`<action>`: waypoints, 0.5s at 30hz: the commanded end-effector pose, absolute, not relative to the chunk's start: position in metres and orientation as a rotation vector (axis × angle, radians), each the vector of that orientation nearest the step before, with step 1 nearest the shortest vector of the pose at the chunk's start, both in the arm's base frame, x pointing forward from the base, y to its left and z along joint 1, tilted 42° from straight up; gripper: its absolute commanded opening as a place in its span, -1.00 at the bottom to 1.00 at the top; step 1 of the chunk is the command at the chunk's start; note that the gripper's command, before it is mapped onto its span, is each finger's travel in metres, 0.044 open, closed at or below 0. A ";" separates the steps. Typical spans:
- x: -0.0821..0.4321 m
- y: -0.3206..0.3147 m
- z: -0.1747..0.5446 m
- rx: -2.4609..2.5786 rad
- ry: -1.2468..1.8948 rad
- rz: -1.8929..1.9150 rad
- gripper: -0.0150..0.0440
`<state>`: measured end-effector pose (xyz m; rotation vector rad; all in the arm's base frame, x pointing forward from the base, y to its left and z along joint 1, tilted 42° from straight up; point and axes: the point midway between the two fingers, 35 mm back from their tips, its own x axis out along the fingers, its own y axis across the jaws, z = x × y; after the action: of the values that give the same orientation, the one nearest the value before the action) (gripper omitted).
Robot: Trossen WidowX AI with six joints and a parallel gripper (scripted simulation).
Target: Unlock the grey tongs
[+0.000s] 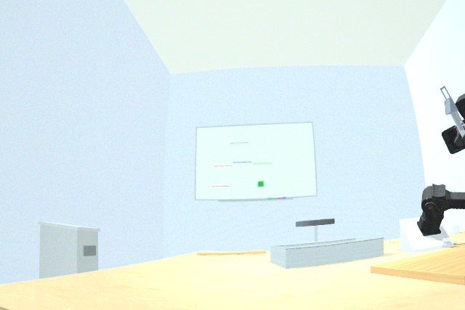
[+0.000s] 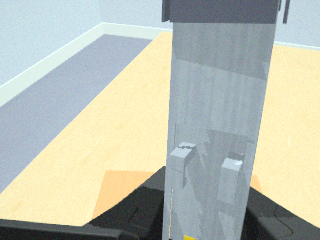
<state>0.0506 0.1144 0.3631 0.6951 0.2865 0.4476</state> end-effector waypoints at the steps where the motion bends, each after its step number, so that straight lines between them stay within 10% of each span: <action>1: 0.050 0.118 0.361 0.680 0.244 0.426 -1.00; 15: 0.050 0.119 0.360 0.671 0.226 0.416 -1.00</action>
<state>0.0503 0.1191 0.3593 0.6697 0.2269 0.4130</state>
